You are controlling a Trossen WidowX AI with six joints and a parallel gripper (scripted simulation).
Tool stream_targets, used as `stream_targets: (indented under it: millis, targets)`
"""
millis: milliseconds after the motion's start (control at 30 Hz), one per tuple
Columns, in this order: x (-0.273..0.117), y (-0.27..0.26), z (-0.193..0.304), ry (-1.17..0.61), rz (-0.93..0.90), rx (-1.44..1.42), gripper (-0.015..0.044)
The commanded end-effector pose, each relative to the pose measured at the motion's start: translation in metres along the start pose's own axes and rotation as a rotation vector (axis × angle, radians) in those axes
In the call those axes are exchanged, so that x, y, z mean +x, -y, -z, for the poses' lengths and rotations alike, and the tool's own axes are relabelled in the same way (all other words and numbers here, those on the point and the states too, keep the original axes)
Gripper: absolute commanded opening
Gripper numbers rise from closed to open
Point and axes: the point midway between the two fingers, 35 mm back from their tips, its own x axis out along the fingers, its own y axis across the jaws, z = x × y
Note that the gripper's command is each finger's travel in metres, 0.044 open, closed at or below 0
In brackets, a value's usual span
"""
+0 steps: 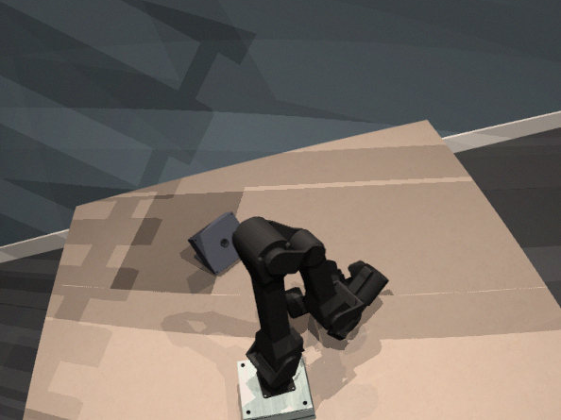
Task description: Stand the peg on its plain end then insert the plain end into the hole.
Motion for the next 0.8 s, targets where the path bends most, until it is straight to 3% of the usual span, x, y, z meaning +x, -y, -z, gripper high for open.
stream_targets:
  millis: [0,767]
  targets:
    - [-0.002,-0.004,0.004,0.029,-0.008,0.008,0.0050]
    - [-0.013,-0.005,0.011,0.187,-0.009,0.010,0.0050]
